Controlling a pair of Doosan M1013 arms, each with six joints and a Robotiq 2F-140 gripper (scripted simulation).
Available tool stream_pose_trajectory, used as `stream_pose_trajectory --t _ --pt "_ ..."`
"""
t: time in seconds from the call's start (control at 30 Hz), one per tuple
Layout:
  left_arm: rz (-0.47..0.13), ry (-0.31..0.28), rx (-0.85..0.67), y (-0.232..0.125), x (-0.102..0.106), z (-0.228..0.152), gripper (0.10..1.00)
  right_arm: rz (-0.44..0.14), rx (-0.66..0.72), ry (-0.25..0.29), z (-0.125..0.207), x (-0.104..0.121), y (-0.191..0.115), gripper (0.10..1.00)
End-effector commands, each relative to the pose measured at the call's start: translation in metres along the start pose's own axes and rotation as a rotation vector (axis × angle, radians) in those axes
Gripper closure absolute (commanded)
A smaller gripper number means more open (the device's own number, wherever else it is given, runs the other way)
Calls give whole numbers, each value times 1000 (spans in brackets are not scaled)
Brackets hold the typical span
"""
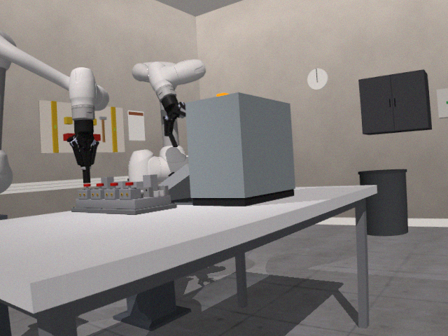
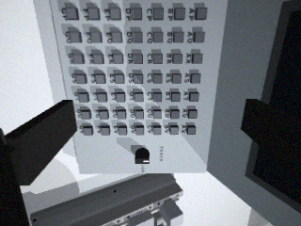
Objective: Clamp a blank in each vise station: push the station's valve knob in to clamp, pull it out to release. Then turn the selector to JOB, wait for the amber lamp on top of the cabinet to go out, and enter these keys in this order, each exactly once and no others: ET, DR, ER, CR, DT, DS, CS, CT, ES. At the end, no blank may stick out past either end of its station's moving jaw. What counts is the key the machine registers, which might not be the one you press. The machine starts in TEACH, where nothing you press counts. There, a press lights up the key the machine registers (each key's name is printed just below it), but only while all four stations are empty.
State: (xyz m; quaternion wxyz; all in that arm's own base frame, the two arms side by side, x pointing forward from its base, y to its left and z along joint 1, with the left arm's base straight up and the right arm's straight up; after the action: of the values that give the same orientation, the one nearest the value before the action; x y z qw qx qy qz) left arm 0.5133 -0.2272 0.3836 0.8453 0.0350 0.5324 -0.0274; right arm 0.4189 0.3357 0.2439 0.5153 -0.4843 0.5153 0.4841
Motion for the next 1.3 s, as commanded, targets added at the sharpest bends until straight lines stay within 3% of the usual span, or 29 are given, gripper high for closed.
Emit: stream_pose_trajectory --t 0.0,0.6,0.73,1.0,1.27 --pt "0 -1 0 0 0 0 98 -1 0 -1 0 1 0 999" --pt "0 -1 0 0 0 0 98 -1 0 -1 0 11 0 999" --pt "0 -1 0 0 0 0 98 -1 0 -1 0 7 0 999" --pt "0 -1 0 0 0 0 98 -1 0 -1 0 -25 0 999" --pt "0 -1 0 0 0 0 98 -1 0 -1 1 -28 -3 999"
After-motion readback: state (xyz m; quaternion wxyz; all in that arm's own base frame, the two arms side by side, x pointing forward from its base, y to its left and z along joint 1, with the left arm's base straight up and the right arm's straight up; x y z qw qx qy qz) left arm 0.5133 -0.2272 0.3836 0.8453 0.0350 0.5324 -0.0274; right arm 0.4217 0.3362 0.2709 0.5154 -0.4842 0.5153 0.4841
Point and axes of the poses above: on each arm, the point where the finger pads meet when closed, its own x axis out along the fingers, its own z axis across the jaws, y = z × x, the point moved 10 cm from there along -x, back along the fingers, and after that the axes turned 4 degrees about x, right-handed, at the moved point
